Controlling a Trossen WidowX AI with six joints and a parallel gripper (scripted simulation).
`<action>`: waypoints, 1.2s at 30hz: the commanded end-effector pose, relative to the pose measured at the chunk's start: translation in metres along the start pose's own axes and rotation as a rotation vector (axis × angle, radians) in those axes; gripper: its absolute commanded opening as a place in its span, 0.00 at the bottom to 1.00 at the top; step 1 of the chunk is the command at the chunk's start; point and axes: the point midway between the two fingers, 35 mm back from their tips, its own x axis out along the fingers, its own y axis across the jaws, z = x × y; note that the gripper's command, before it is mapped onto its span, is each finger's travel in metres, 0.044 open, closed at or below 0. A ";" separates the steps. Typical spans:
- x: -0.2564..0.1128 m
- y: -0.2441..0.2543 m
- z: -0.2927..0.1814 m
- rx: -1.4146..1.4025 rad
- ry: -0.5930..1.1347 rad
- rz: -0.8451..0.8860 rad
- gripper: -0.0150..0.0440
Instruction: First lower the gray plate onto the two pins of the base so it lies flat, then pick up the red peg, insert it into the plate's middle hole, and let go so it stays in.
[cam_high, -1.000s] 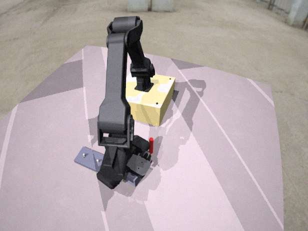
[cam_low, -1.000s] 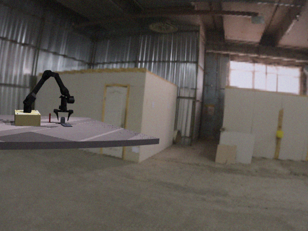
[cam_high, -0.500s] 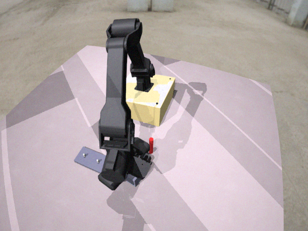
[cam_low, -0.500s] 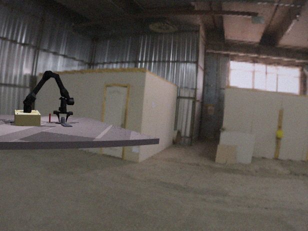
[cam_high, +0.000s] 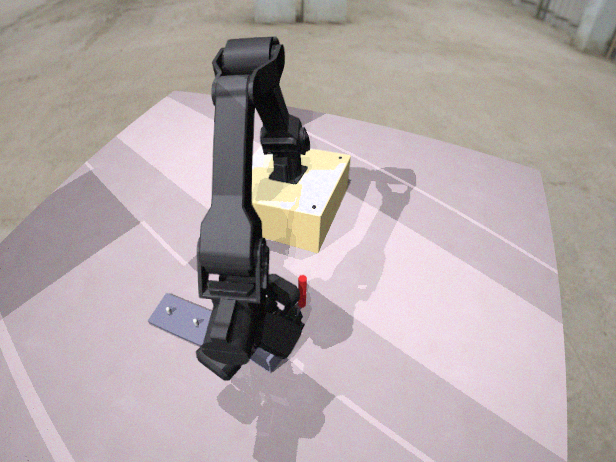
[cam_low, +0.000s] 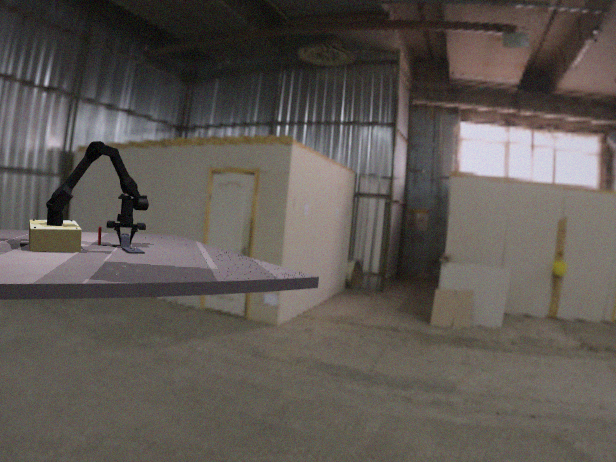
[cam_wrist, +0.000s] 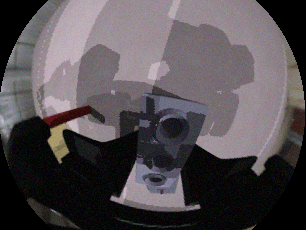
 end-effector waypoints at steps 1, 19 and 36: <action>-0.011 -0.003 0.002 -0.003 -0.004 -0.004 0.25; -0.067 -0.008 0.006 -0.003 -0.005 -0.005 0.25; -0.122 -0.005 0.004 -0.003 -0.005 -0.005 0.25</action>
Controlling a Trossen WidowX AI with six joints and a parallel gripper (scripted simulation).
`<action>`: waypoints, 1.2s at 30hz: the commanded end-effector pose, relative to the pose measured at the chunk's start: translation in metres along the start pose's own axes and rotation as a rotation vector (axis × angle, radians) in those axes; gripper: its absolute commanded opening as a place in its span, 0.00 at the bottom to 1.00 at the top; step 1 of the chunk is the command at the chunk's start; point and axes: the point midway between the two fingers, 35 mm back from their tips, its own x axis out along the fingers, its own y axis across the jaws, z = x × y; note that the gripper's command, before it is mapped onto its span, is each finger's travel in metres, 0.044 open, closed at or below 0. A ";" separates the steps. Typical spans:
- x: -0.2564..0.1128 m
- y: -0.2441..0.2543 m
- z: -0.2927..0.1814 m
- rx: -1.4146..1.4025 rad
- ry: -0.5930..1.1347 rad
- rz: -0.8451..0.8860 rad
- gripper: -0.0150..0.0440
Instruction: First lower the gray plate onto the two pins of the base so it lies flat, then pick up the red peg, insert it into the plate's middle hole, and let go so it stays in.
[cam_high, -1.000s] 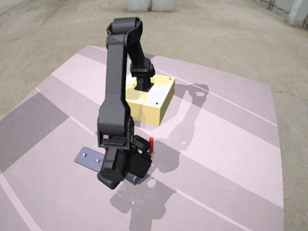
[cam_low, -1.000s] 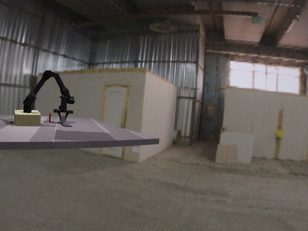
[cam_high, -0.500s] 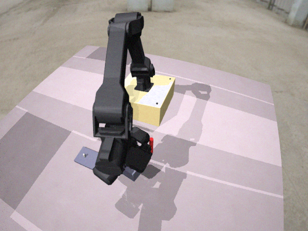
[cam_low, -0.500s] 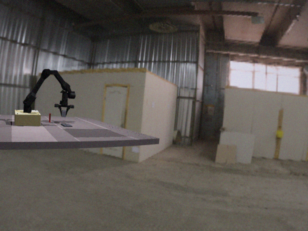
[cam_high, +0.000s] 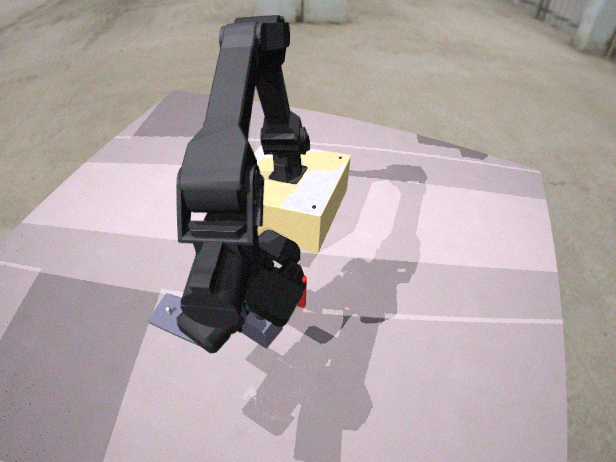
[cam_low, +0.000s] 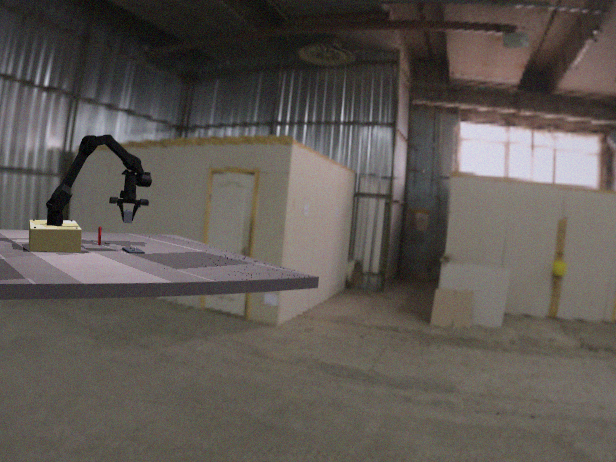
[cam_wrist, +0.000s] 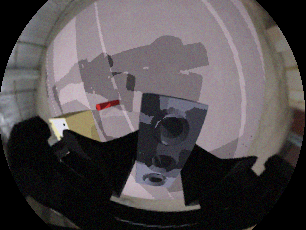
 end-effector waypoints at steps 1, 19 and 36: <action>-0.018 0.001 0.000 0.004 -0.006 -0.007 0.25; -0.009 -0.010 -0.028 -0.044 -0.005 -0.008 0.25; 0.017 -0.023 -0.076 -0.121 -0.001 -0.009 0.25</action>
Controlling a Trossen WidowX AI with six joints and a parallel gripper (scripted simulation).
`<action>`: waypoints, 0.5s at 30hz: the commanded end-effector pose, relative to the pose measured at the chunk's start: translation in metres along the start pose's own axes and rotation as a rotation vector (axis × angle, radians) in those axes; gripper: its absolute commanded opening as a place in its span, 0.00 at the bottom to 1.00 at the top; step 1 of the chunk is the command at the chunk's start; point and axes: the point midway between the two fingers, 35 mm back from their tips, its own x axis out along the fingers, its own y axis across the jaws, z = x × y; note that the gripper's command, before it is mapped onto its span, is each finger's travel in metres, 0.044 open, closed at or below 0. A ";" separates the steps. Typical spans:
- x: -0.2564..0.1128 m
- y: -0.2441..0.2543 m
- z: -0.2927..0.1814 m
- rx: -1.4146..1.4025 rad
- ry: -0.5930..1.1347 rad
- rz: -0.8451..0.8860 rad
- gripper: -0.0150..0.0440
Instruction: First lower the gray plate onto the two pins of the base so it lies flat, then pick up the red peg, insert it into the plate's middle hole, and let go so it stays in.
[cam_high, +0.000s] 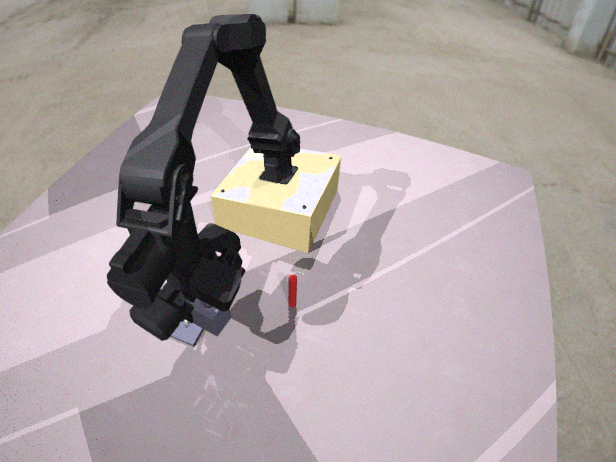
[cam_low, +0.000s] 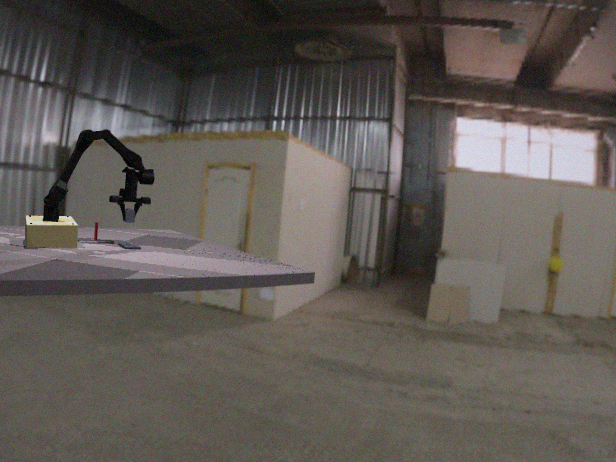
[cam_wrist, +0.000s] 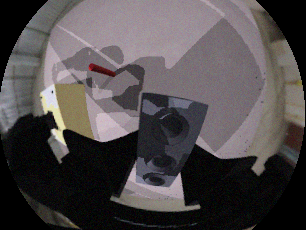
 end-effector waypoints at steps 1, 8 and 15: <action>0.008 -0.001 -0.014 -0.022 0.002 0.002 0.25; 0.019 0.000 -0.034 -0.044 0.005 0.006 0.25; 0.029 0.001 -0.054 -0.077 0.007 0.005 0.25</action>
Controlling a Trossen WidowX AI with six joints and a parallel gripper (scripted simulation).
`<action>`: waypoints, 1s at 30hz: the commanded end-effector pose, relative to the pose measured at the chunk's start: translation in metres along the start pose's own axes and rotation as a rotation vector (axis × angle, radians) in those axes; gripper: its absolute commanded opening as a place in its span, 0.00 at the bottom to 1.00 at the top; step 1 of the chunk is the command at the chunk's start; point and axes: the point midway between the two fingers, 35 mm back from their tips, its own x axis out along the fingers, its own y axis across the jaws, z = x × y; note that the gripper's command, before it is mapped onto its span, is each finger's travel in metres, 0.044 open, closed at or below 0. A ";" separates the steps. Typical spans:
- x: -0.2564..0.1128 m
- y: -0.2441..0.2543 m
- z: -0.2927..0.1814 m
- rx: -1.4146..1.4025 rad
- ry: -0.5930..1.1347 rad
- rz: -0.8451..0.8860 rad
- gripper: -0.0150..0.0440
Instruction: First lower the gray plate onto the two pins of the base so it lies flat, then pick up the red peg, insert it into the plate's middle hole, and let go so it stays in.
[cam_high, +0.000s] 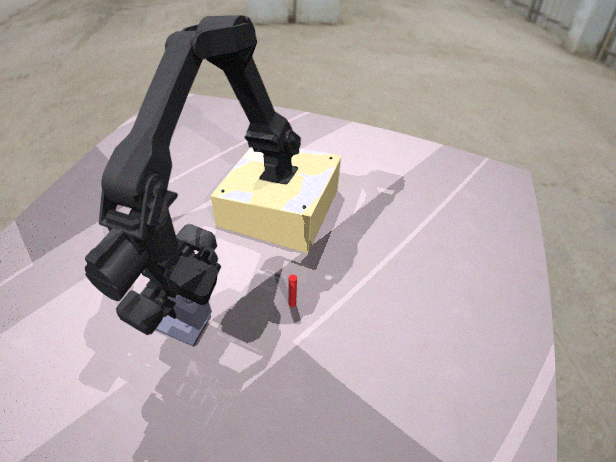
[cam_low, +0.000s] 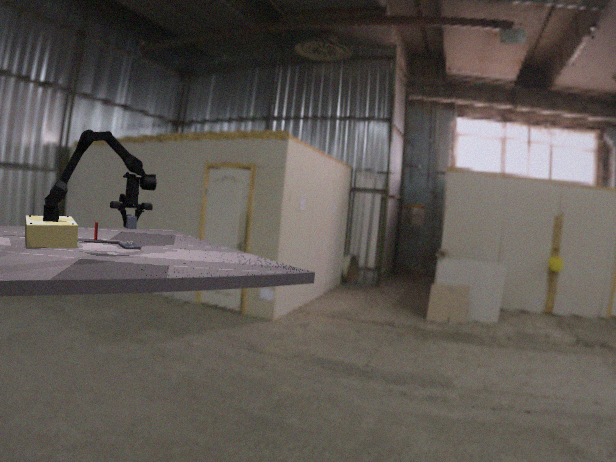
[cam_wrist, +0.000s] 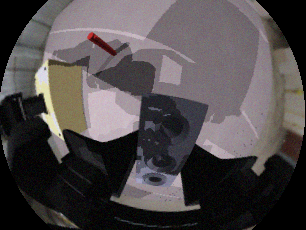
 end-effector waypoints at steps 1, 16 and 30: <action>0.008 0.002 -0.014 -0.024 0.005 0.001 0.25; 0.022 0.007 -0.041 -0.075 0.008 -0.001 0.25; 0.022 0.007 -0.041 -0.075 0.008 -0.001 0.25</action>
